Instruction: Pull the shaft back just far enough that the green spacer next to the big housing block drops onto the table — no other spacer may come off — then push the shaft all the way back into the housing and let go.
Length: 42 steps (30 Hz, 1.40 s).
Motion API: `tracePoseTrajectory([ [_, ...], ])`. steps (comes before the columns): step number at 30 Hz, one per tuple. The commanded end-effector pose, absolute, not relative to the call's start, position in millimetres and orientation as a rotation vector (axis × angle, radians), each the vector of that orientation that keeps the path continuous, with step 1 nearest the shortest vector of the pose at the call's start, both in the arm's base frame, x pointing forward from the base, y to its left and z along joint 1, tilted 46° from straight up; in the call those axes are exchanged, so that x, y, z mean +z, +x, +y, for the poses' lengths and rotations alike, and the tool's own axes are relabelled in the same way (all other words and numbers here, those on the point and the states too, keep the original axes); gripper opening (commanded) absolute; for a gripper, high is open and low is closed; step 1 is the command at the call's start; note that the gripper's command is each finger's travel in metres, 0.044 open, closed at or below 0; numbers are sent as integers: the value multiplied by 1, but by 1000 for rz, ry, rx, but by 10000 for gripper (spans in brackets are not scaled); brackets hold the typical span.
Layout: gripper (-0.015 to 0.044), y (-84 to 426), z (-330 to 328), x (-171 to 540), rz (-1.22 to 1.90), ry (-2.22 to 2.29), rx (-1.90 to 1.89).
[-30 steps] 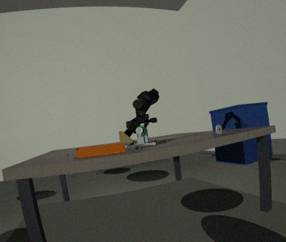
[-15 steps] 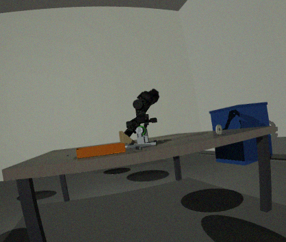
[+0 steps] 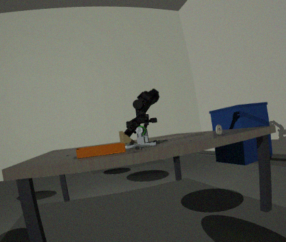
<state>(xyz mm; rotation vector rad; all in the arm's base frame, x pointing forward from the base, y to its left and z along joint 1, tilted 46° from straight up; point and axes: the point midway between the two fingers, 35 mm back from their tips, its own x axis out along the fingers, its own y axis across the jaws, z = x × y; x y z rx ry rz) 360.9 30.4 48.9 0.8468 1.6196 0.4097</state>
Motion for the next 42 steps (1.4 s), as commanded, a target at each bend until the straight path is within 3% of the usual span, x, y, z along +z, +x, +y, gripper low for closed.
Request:
tracePoseTrajectory([
  [1,0,361,31,50,1618,851,411],
  [42,0,356,32,51,1619,852,411],
])
